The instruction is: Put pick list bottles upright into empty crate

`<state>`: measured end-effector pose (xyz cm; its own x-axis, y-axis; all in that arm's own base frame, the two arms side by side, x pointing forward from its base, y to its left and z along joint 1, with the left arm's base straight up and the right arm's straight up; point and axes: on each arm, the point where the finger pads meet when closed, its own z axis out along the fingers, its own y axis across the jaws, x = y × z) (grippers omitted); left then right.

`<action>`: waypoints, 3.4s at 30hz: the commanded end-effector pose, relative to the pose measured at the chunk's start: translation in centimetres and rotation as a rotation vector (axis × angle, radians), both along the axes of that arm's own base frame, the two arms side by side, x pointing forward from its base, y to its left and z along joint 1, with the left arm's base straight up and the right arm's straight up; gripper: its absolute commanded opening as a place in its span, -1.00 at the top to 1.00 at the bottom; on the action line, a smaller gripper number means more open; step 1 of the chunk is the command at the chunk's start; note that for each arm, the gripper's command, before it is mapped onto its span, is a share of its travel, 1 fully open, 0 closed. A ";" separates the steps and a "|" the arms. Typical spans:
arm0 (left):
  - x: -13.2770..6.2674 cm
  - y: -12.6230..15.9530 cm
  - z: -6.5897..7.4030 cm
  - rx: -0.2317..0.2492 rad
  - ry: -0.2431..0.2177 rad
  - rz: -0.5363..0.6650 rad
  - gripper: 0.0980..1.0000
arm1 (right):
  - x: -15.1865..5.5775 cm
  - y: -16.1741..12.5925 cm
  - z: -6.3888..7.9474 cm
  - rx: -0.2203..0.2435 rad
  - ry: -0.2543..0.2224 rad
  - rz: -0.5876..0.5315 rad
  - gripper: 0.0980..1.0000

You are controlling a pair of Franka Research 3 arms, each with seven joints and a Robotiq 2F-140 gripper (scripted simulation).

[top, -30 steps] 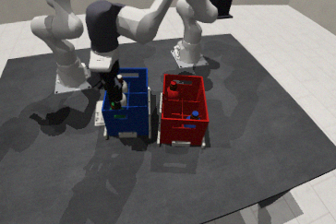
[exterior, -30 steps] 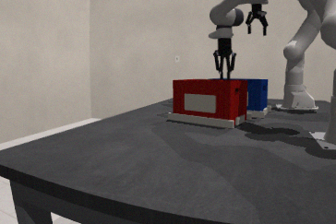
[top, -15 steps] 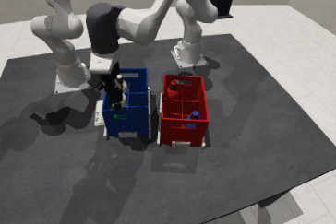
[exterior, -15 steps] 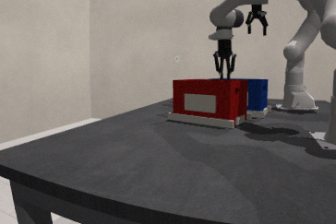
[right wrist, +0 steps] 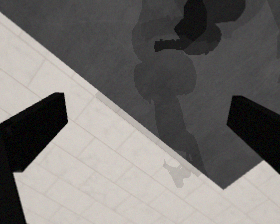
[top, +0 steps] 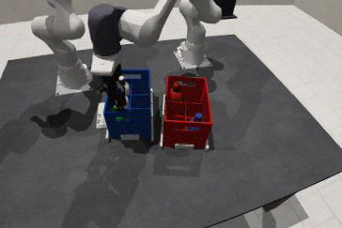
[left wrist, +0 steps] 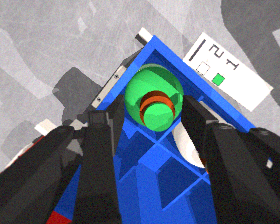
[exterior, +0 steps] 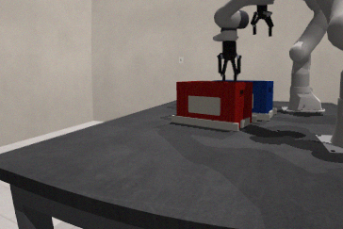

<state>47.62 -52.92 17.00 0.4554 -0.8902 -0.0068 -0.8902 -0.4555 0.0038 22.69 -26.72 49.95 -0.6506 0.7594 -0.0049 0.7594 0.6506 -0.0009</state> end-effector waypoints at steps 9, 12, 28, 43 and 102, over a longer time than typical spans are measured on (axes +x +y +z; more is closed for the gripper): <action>0.3 0.0 0.0 -0.004 -0.007 0.004 0.24 | 0.0 0.1 0.0 0.003 0.003 -0.004 -1.00; 0.3 0.0 0.0 -0.004 -0.007 0.004 0.24 | 0.0 0.1 0.0 0.003 0.003 -0.004 -1.00; 0.3 0.0 1.3 -0.004 -0.007 0.004 0.24 | 0.0 0.1 0.0 0.003 0.003 -0.004 -1.00; 0.3 0.0 4.8 -0.004 -0.007 0.004 0.24 | 0.0 0.1 0.0 0.003 0.003 -0.004 -1.00; -3.3 18.3 13.5 -0.004 -0.007 0.004 0.24 | 0.0 0.1 0.0 0.003 0.003 -0.004 -1.00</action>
<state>44.39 -35.70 30.17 0.4882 -0.8727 -0.0047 -0.8727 -0.4882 -0.0025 22.69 -26.72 49.95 -0.6506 0.7594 -0.0049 0.7595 0.6506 -0.0009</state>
